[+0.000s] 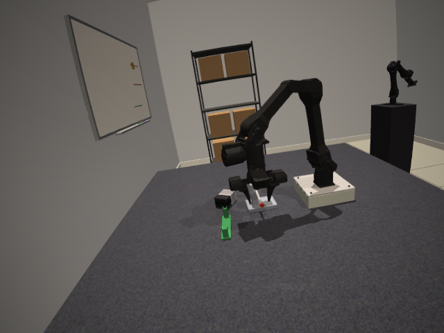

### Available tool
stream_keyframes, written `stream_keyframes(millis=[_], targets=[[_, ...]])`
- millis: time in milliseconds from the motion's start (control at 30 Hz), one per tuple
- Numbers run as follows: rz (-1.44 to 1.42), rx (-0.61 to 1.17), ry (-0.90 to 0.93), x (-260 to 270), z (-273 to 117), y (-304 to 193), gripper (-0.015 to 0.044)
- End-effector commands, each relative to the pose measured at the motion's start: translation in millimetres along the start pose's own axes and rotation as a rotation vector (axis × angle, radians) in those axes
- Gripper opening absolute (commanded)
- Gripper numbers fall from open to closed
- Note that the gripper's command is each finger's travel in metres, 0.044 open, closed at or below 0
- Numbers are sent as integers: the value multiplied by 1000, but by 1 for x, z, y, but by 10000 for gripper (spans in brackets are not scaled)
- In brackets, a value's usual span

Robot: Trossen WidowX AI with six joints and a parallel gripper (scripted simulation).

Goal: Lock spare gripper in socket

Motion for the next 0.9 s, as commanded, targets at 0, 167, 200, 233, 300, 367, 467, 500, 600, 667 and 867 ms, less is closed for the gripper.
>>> stream_keyframes(millis=[0,167,200,233,300,367,467,500,600,667,867], targets=[[-1,5,14,2,10,-1,300],[-1,5,14,2,19,-1,300],[-1,5,14,2,20,-2,300],[-1,5,15,3,22,-2,300],[-1,5,15,3,25,-2,300],[-1,5,15,3,26,-2,300],[-1,5,15,3,26,-2,300],[-1,5,15,3,26,-2,300],[-1,5,15,3,26,-2,300],[-1,5,15,3,26,-2,300],[-1,5,15,3,26,-2,169]])
Point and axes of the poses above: the point midway between the two fingers, 35 mm back from their tips, its own z axis out along the fingers, its own x axis across the jaws, y = z × x, the point moved 6 cm from there along -z, back along the fingers, and after that the axes turned 2 degrees about -z, right-handed, at the moved point
